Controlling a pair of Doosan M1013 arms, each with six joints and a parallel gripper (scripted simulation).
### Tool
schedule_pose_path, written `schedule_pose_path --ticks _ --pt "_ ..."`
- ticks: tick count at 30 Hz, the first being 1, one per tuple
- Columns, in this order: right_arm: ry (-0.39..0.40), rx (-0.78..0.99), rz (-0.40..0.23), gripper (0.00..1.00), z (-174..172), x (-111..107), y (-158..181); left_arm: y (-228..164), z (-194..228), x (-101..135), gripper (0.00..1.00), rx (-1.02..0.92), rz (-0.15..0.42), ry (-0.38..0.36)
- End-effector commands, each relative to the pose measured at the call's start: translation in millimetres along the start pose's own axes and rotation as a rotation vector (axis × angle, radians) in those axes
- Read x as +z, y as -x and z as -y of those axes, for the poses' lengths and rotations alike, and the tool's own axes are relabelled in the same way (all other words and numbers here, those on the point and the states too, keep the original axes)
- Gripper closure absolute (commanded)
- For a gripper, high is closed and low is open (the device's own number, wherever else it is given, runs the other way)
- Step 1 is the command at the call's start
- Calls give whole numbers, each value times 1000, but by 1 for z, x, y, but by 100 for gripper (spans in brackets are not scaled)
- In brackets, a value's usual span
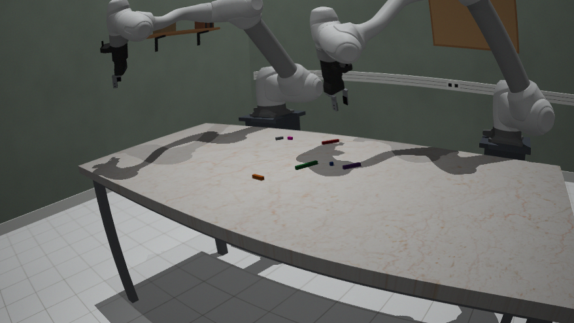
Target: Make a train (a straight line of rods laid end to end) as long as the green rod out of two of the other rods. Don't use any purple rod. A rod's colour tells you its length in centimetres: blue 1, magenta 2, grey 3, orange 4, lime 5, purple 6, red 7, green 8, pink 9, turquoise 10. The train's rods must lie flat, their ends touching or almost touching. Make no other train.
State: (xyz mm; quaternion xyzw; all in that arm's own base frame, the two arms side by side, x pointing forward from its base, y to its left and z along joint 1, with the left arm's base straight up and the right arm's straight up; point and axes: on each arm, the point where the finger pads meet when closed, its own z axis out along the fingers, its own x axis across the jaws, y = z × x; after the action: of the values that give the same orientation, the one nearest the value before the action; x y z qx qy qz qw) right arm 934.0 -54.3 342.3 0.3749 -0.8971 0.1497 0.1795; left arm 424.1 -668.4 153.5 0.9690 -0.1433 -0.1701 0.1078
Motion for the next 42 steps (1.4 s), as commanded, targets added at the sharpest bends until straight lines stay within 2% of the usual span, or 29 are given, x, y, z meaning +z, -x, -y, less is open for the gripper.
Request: schedule_pose_path --ticks 1,20,26,32,34,38,42 --pt "-1 1 2 0 0 -2 -1 0 0 -1 0 1 -2 1" --pt "-1 2 2 0 0 -1 -1 0 -1 -1 0 -4 -2 0" --pt "11 32 -1 0 5 7 -11 -3 -4 1 0 -98 -11 -11" --pt "48 130 -12 0 20 33 -44 -11 -15 7 0 -327 -38 -34" --pt "48 130 -12 0 20 33 -44 -11 -15 7 0 -327 -38 -34" --pt "90 243 -26 0 34 63 -83 -17 -23 12 0 -502 -63 -47" --pt "147 397 -49 0 47 103 -136 -22 -31 16 0 -645 -86 -54"
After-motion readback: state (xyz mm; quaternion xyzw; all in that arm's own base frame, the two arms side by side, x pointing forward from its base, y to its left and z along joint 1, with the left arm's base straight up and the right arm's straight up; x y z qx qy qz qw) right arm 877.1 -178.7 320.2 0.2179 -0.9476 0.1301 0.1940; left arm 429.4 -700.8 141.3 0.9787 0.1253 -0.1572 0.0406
